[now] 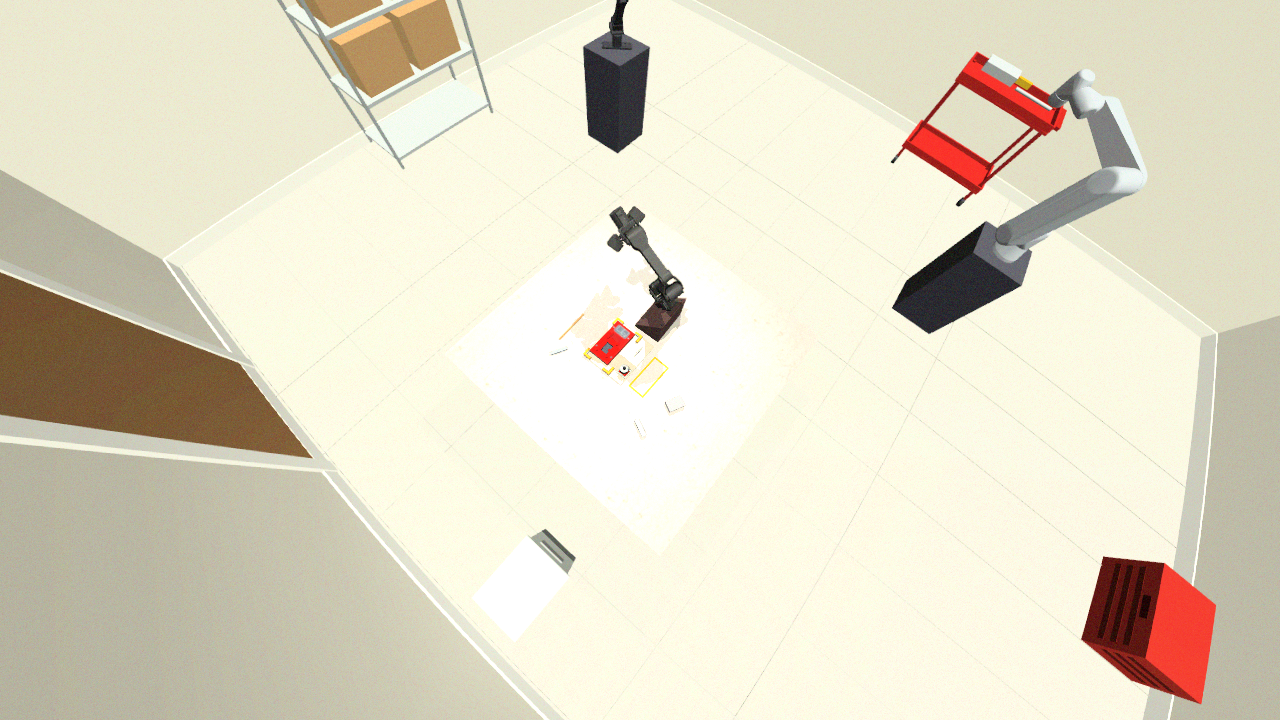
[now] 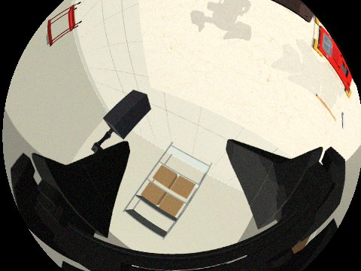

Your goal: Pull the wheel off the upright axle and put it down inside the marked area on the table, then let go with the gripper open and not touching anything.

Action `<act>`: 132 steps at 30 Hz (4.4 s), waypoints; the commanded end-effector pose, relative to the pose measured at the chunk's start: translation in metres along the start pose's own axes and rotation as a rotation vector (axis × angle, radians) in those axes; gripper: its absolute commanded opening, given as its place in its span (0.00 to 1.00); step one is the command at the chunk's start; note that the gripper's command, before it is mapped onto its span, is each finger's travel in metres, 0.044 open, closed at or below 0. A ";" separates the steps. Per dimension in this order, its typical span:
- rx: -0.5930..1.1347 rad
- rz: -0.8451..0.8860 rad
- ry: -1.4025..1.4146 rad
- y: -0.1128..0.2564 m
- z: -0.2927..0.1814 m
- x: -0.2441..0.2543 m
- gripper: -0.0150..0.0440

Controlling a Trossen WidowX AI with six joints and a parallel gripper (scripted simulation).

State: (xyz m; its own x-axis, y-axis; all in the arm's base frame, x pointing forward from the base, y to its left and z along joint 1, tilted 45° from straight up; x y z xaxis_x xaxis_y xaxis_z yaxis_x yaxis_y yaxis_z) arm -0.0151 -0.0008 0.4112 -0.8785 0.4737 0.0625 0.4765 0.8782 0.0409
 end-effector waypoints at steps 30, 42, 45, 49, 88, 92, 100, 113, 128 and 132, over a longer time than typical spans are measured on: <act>-0.410 -1.000 1.077 -0.106 0.081 -0.274 0.76; -0.199 -1.274 1.698 0.015 0.170 -0.363 0.76; -0.125 -1.297 1.863 0.047 0.198 -0.372 0.76; 0.000 -1.308 2.085 0.092 0.236 -0.374 0.76; 0.599 -1.146 2.689 0.174 0.405 -0.353 0.76; 0.581 -1.149 2.685 0.175 0.402 -0.353 0.58; 0.581 -1.149 2.685 0.175 0.402 -0.353 0.49; 0.582 -1.150 2.686 0.178 0.400 -0.351 0.25; 0.585 -1.150 2.686 0.181 0.397 -0.349 0.25; 0.585 -1.150 2.686 0.182 0.396 -0.349 0.25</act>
State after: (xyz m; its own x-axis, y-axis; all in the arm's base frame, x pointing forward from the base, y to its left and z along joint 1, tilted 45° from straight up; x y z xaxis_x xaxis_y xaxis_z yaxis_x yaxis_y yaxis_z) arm 0.3642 0.0152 -0.0012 0.9476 -0.2009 0.2483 -0.0361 0.7051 0.7082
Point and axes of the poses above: the point midway between the two fingers, 35 mm back from their tips, its own y axis back along the fingers, its own x axis across the jaws, z = x × y, the point moved 3 cm from there along y, back along the fingers, and after that the axes turned 15 degrees about -y, right-handed, at the moved point
